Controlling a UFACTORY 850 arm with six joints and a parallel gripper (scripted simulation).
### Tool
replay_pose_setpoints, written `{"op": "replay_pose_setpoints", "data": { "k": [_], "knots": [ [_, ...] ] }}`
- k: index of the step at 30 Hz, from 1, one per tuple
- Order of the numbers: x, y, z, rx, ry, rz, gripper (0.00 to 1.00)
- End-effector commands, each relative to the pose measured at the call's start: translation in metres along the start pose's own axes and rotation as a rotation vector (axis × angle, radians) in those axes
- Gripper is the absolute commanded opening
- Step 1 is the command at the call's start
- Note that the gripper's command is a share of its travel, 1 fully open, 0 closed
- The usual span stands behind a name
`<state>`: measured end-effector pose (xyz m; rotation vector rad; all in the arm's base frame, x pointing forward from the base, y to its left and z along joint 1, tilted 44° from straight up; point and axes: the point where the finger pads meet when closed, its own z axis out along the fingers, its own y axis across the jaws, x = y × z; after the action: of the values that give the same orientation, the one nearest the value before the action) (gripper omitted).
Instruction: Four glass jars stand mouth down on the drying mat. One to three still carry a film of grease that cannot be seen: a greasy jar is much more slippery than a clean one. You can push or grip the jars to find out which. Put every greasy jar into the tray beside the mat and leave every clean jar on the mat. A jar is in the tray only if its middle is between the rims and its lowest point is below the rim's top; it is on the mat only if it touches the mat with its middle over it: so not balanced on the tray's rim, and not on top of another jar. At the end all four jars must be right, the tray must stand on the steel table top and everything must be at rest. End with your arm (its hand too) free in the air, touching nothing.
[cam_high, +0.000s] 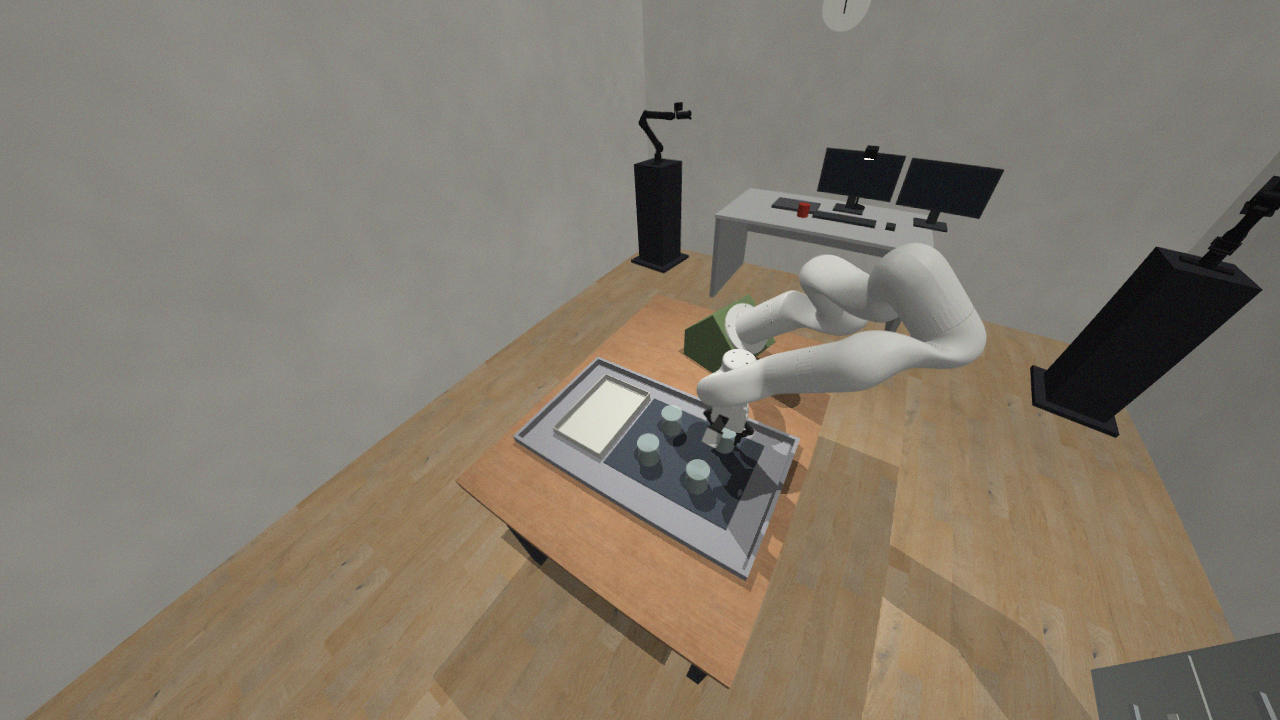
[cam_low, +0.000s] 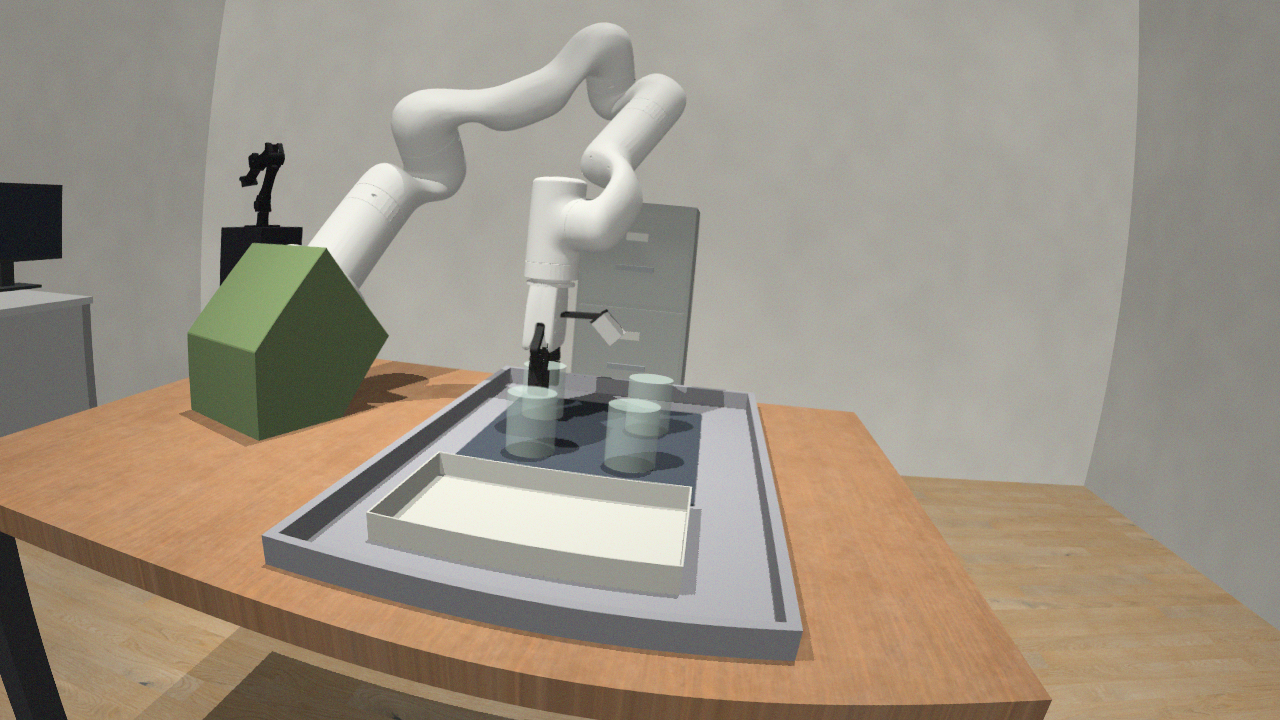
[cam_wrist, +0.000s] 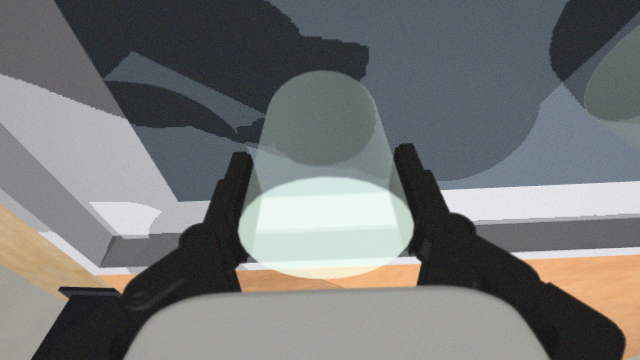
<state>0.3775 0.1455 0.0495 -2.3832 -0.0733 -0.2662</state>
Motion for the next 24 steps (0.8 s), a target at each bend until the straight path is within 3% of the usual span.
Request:
{"op": "replay_pose_setpoints", "data": {
  "k": [1, 14, 24],
  "knots": [
    [0.0, 0.0, 0.0, 0.0, 0.001, 0.0, 0.0],
    [0.0, 0.0, 0.0, 0.0, 0.001, 0.0, 0.0],
    [0.0, 0.0, -0.027, 0.0, 0.001, 0.0, 0.0]
  ]
}}
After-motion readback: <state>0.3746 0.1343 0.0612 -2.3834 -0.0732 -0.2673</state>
